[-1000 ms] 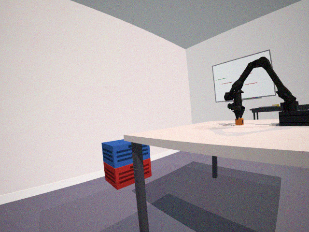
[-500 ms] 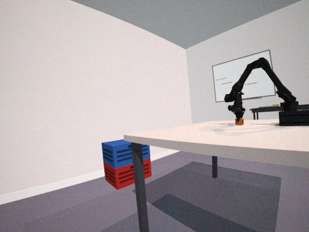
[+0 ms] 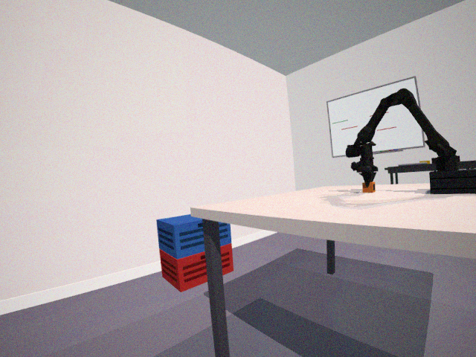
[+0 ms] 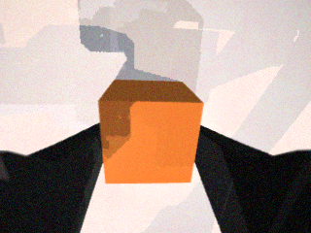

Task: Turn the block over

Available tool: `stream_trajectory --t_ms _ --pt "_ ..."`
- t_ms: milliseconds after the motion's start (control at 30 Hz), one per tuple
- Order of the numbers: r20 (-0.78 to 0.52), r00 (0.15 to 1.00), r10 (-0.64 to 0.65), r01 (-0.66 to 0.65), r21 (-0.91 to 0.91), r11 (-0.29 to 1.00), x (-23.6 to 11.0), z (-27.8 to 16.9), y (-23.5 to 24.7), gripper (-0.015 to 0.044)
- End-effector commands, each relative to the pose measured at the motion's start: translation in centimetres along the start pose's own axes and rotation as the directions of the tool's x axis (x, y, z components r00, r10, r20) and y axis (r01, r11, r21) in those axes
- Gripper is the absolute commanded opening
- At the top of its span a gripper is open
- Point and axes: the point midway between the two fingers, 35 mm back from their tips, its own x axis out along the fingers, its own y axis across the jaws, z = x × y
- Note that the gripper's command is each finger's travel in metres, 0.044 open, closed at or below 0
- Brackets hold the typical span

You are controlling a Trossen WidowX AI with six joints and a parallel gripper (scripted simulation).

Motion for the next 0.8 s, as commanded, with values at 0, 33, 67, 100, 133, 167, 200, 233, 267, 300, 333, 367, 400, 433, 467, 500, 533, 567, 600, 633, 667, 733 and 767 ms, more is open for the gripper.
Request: stream_trajectory --t_ms 0,33,67,100,133,167,200,233,267,300,333,367,400,433,467,500,533,567,600,633,667,733,767 --pt "-0.001 1.0 -0.002 0.002 0.004 1.0 0.1 0.0 0.0 0.0117" --pt "-0.001 1.0 -0.002 0.002 0.004 1.0 0.1 0.0 0.0 0.011" --pt "-0.001 1.0 -0.002 0.002 0.004 1.0 0.1 0.0 0.0 0.0103" --pt "-0.001 1.0 -0.002 0.002 0.004 1.0 0.0 0.0 0.0 0.0077" --pt "-0.001 1.0 -0.002 0.002 0.004 1.0 -0.4 0.0 0.0 0.0051" --pt "-0.001 1.0 -0.002 0.002 0.004 1.0 -1.0 0.0 0.0 0.0025" --pt "-0.001 1.0 -0.002 0.002 0.004 1.0 -1.8 0.0 0.0 0.0" --pt "-0.001 1.0 -0.002 0.002 0.004 1.0 -2.4 0.0 0.0 0.0" --pt "-0.001 1.0 -0.002 0.002 0.004 1.0 -2.8 0.0 0.0 0.0" --pt "-0.001 1.0 -0.002 0.002 0.004 1.0 -2.9 0.0 0.0 0.0" --pt "-0.001 1.0 -0.002 0.002 0.004 1.0 -2.9 0.0 0.0 0.0" --pt "-0.001 1.0 -0.002 0.002 0.004 1.0 -2.9 0.0 0.0 0.0" --pt "-0.001 1.0 -0.002 0.002 0.004 1.0 -2.9 0.0 0.0 0.0" --pt "-0.001 1.0 -0.002 0.002 0.004 1.0 -2.9 0.0 0.0 0.0" --pt "0.002 1.0 -0.001 0.001 0.004 1.0 -2.9 0.0 0.0 0.0" --pt "0.01 1.0 -0.001 0.001 0.004 1.0 -2.9 0.0 0.0 0.0" --pt "0.024 1.0 -0.001 0.001 0.005 1.0 -2.8 0.0 0.0 0.0" --pt "0.041 0.999 0.0 0.0 0.006 1.0 -2.7 0.1 0.0 0.0" --pt "0.057 0.998 0.0 -0.001 0.007 1.0 -2.6 0.1 0.0 0.0" --pt "0.074 0.997 0.001 -0.001 0.007 1.0 -2.6 0.1 -0.1 0.0" --pt "0.091 0.996 0.001 -0.002 0.008 1.0 -2.5 0.1 -0.1 0.0" --pt "0.124 0.992 0.002 -0.003 0.009 1.0 -2.4 0.2 -0.1 0.0" --pt "0.141 0.99 0.002 -0.003 0.009 1.0 -2.3 0.2 -0.1 0.0"
